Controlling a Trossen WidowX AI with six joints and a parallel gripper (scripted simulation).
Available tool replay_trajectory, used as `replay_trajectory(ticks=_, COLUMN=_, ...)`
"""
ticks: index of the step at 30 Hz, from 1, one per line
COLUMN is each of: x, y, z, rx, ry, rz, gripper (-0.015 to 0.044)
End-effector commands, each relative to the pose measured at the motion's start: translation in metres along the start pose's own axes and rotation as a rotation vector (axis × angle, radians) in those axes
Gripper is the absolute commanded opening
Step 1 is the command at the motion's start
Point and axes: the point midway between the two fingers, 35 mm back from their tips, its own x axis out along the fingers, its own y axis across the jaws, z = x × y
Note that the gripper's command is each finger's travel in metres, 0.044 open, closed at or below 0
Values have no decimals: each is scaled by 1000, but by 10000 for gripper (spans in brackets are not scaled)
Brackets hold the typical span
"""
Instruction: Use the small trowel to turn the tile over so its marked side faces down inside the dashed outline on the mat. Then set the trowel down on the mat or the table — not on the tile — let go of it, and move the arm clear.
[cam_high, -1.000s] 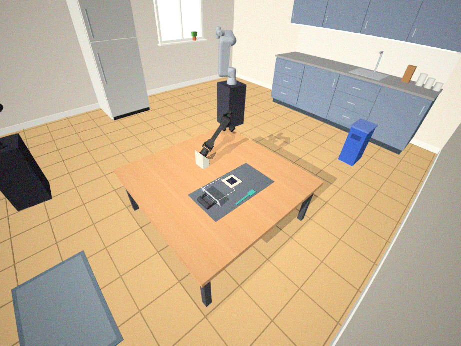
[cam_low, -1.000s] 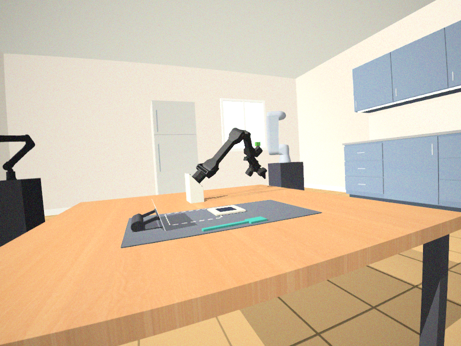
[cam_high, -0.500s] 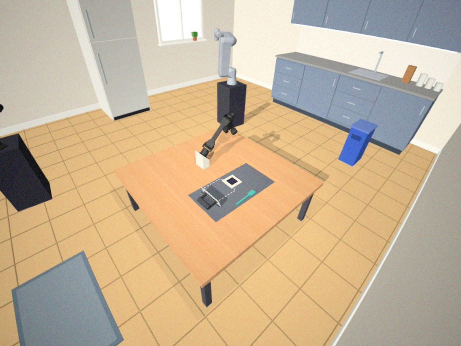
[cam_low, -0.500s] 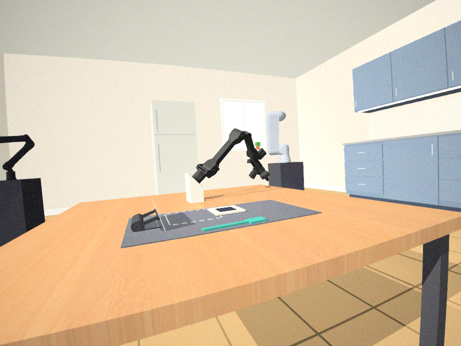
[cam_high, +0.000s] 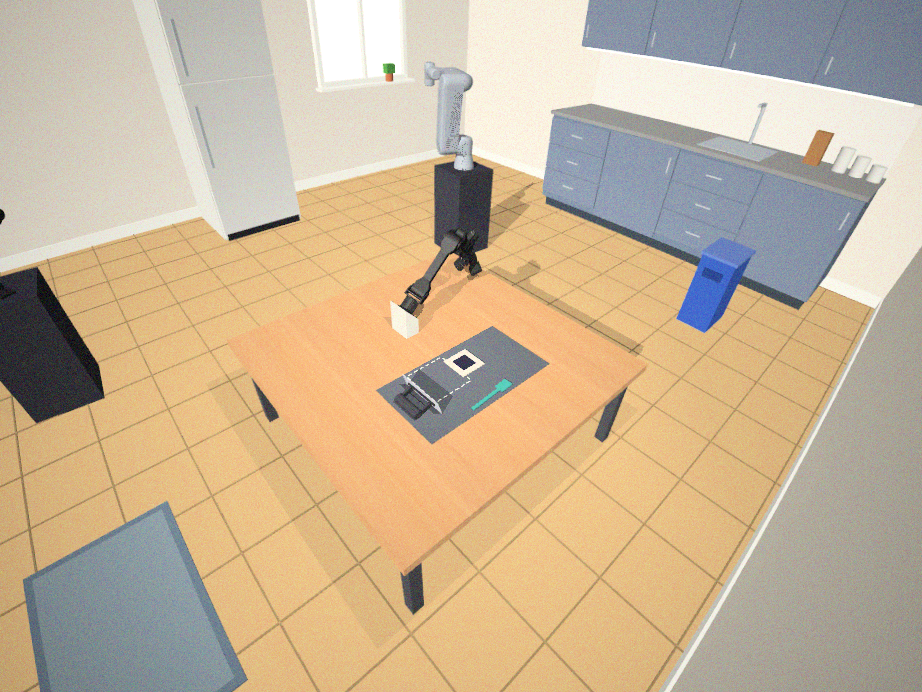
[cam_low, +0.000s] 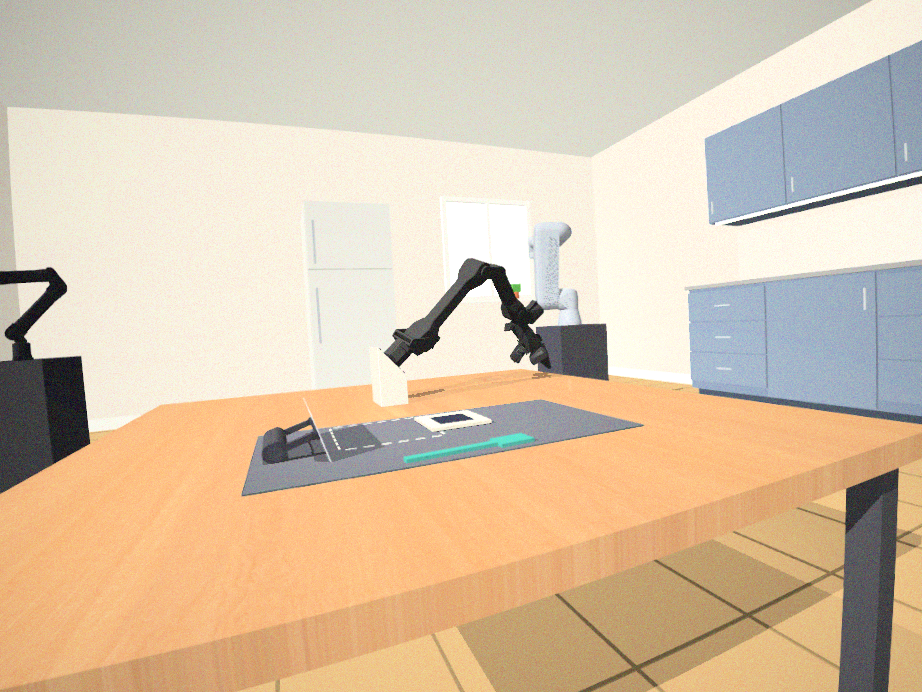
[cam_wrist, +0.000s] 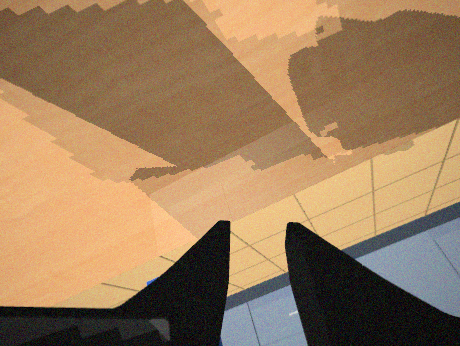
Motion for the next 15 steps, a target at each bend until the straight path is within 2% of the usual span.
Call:
replay_trajectory(ticks=1, x=8, y=12, z=-7, rx=44, ry=13, rz=30, gripper=100)
replay_trajectory(ticks=15, x=24, y=57, z=-39, rx=188, ry=82, rz=125, gripper=100)
